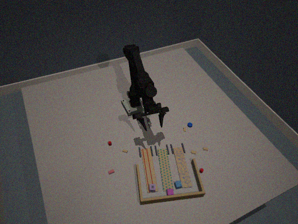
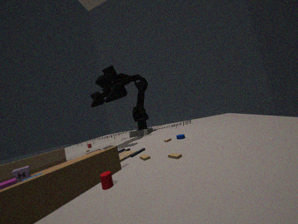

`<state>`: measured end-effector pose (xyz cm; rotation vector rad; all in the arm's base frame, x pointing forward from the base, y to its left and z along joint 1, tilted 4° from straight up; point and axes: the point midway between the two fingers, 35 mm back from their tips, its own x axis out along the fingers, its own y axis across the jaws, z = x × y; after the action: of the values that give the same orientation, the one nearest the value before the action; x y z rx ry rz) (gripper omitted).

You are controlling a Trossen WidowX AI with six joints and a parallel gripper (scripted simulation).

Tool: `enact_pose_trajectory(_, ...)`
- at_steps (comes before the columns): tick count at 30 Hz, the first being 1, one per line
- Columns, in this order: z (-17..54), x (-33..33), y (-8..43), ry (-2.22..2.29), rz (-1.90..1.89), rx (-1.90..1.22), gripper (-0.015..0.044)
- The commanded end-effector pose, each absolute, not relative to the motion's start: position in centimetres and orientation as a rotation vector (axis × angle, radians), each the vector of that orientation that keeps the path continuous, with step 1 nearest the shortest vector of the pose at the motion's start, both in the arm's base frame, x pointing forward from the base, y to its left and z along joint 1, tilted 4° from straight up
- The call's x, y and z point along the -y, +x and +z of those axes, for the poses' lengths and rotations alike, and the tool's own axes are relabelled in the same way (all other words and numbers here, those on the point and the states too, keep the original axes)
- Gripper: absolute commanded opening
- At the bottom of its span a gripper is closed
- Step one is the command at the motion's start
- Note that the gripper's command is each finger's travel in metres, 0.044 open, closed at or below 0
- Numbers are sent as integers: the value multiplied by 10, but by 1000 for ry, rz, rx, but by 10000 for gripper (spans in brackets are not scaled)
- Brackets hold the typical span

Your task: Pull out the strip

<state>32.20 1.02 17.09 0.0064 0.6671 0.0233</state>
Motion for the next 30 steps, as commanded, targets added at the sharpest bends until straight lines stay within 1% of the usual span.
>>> enact_pose_trajectory(1,173,-35,326,-25,116,-661,400)
enact_pose_trajectory(13,173,-35,326,-25,116,-661,400)
enact_pose_trajectory(16,165,-31,333,-19,97,-740,321)
enact_pose_trajectory(22,130,-9,353,13,21,-1057,164)
enact_pose_trajectory(28,92,14,363,60,-53,-1373,6)
enact_pose_trajectory(30,79,22,364,79,-76,-1478,0)
